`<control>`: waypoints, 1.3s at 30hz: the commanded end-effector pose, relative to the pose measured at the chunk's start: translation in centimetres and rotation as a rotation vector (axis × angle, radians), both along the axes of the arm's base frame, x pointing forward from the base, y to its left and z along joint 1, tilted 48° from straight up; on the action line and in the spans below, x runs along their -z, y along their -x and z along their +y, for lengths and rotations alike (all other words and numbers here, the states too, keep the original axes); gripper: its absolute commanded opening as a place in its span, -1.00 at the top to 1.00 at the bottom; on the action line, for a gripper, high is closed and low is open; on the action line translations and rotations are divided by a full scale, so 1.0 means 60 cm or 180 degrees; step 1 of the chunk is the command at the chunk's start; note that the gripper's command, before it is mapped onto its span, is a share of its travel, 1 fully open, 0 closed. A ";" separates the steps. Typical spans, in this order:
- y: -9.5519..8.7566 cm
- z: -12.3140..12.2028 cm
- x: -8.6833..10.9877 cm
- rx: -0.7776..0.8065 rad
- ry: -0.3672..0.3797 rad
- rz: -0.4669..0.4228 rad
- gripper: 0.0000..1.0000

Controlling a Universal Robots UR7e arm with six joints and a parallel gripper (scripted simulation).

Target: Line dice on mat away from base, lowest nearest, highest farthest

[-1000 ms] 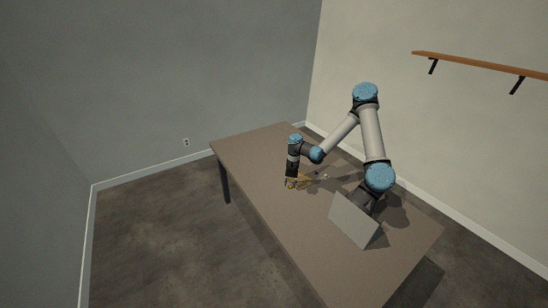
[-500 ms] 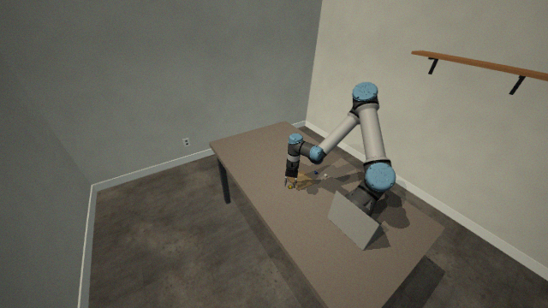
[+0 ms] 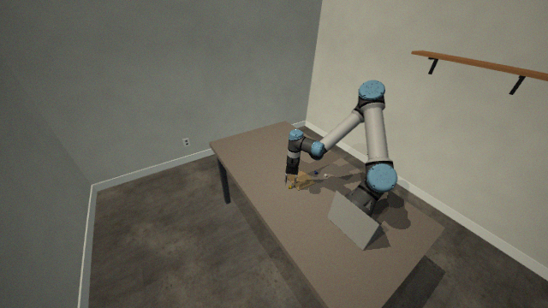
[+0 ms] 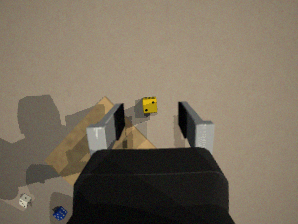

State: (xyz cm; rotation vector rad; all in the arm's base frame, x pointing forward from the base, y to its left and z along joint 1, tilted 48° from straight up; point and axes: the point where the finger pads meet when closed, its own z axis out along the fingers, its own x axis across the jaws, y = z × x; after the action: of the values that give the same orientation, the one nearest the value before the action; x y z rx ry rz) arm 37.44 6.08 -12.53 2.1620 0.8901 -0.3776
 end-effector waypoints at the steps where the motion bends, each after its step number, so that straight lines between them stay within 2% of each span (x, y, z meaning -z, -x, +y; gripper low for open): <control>1: 0.000 0.017 -0.016 -0.0003 -0.0002 -0.0006 -1.00; 17: 0.001 0.098 -0.089 -0.0003 -0.0002 -0.0006 -1.00; 26: 0.001 0.111 -0.101 -0.0003 -0.0002 -0.0006 -1.00; 39: 0.002 0.110 -0.100 -0.0010 -0.0002 0.0002 -1.00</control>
State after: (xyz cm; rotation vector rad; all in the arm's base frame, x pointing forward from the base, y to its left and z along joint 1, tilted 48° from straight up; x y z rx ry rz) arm 37.33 12.71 -6.48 2.1618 0.8902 -0.3762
